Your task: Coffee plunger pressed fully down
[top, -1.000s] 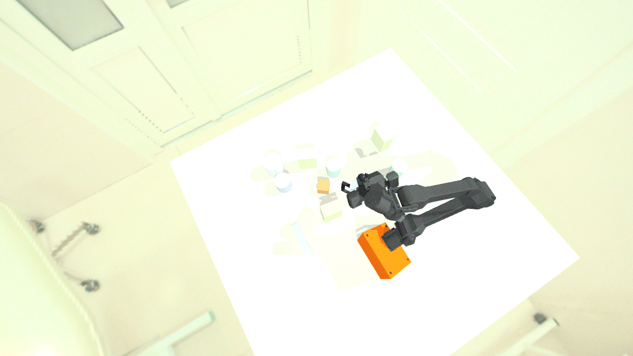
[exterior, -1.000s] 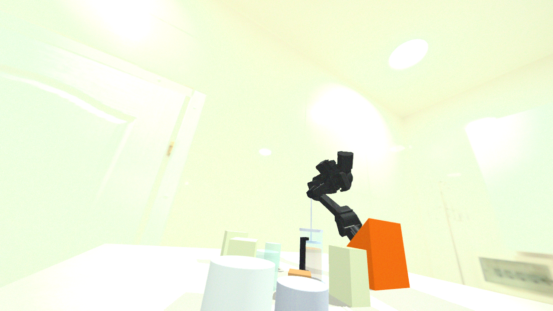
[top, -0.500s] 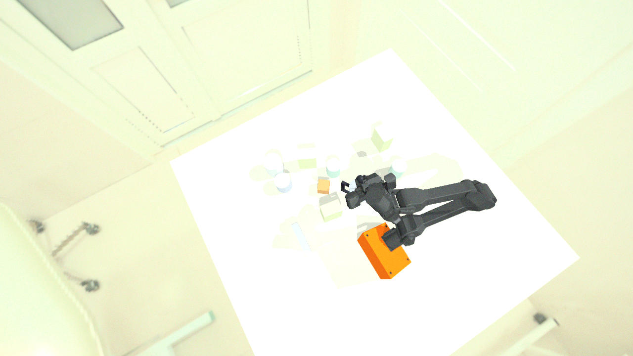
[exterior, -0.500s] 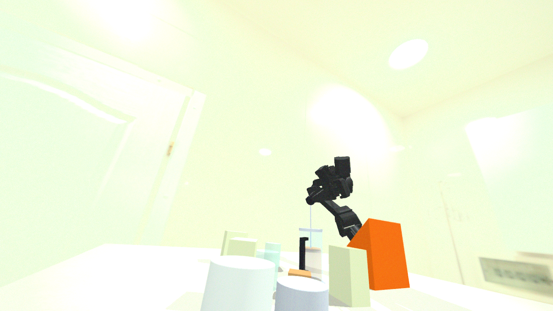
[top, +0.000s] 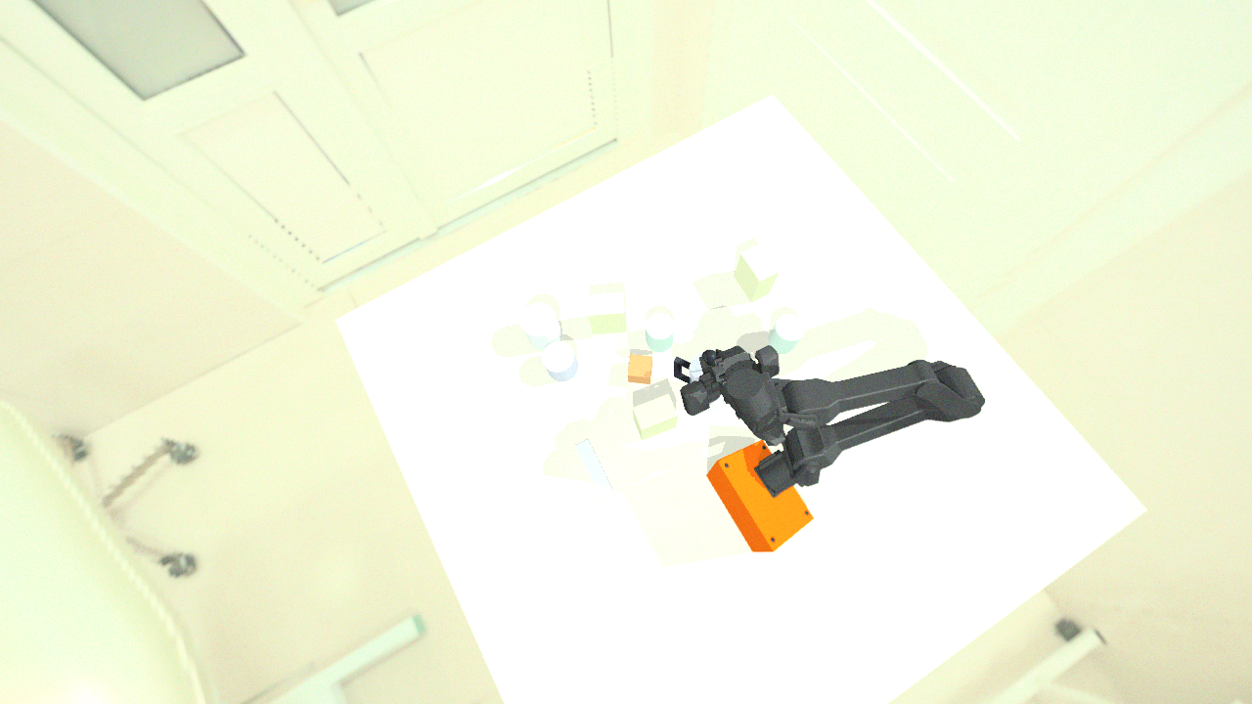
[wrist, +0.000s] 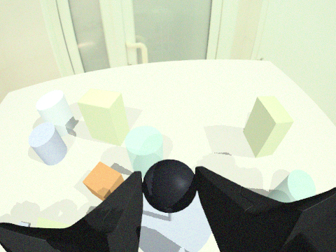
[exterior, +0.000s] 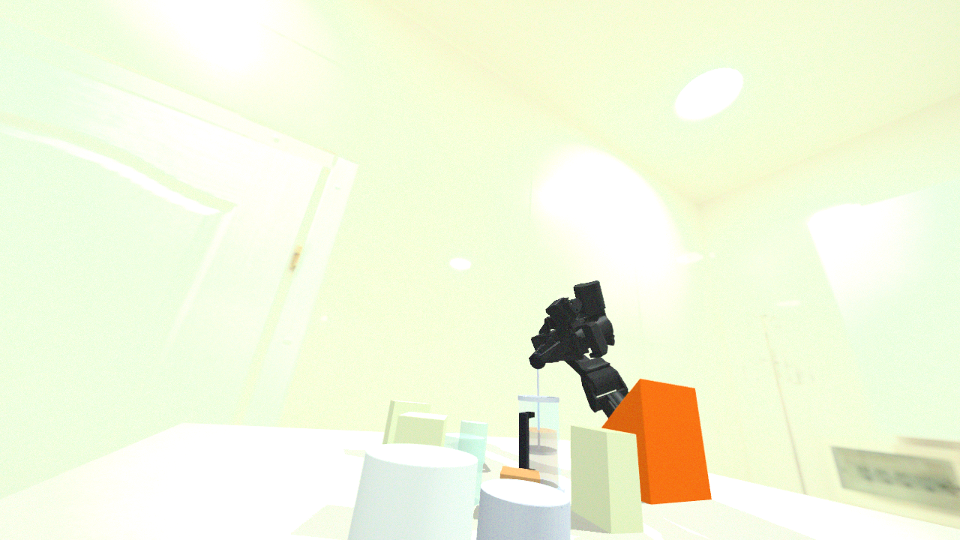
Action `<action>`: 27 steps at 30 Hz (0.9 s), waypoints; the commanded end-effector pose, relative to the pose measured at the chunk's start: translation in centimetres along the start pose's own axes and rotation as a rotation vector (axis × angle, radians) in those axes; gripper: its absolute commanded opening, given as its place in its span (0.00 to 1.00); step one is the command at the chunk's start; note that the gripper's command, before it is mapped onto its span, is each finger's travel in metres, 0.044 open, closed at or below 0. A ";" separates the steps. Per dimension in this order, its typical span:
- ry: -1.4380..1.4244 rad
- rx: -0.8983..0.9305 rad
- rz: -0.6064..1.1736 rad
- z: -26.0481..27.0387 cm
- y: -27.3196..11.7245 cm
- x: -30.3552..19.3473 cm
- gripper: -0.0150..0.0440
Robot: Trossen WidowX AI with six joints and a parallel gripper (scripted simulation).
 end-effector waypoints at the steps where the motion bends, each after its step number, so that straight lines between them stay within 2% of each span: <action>1: -0.019 0.022 0.023 0.4 0.7 -1.7 0.47; 27: -0.021 0.009 0.012 0.2 2.6 -2.3 0.47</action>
Point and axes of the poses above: the point midway between the two fingers, 35 mm back from their tips, its own y axis out along the fingers, its own z axis across the jaws, x = y × z, the point moved 3 cm from there along -y, back along the fingers, and after that the axes turned 8 degrees about -y, right-handed, at the moved point
